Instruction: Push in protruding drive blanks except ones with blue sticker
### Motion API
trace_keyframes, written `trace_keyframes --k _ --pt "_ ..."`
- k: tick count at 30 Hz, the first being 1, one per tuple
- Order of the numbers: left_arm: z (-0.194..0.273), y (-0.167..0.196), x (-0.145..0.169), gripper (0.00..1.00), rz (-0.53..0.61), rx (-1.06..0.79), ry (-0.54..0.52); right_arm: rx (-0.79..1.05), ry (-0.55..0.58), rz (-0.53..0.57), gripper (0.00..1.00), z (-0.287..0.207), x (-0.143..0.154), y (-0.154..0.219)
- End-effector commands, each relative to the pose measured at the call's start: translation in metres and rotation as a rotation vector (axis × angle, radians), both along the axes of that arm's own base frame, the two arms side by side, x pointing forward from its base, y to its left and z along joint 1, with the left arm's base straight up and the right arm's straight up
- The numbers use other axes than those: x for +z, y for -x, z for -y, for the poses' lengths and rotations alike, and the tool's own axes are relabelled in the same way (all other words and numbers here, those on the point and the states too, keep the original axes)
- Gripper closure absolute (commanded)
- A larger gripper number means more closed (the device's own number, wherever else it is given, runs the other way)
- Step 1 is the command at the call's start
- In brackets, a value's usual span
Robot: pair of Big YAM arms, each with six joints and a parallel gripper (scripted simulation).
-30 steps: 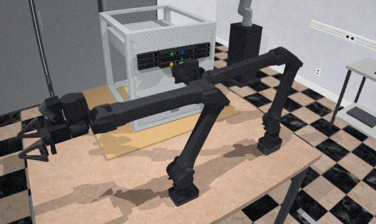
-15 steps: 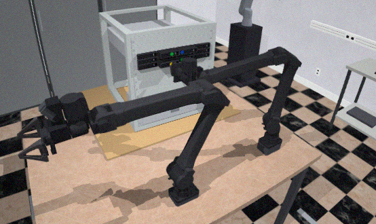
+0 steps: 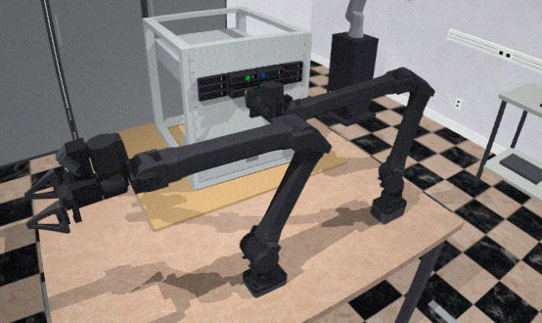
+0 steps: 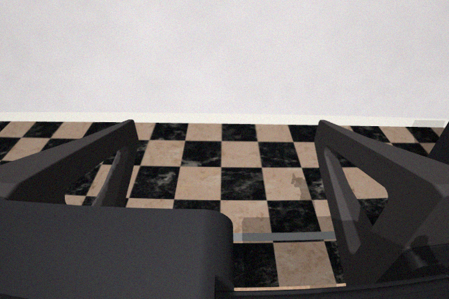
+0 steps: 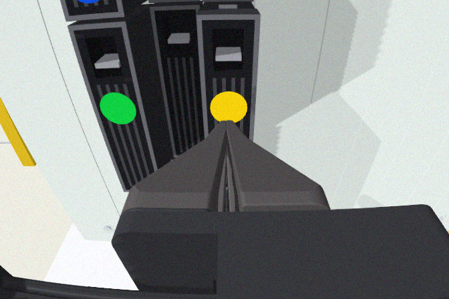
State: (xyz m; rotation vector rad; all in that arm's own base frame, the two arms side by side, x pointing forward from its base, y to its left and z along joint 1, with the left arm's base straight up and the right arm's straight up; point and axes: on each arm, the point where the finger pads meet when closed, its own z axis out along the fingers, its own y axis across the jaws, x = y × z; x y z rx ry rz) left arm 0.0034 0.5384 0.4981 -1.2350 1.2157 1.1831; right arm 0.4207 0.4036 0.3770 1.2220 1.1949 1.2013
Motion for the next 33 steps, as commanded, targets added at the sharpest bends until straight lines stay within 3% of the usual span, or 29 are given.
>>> trace_keyframes --k 1,33 --pt "-0.006 0.005 0.002 0.0 -0.017 0.006 -0.025 -0.008 -0.016 0.021 1.0 -0.001 0.025 -0.007" --pt "-0.006 0.005 0.002 0.0 -0.017 0.006 -0.025 -0.002 -0.019 0.025 1.0 -0.003 0.027 -0.029"
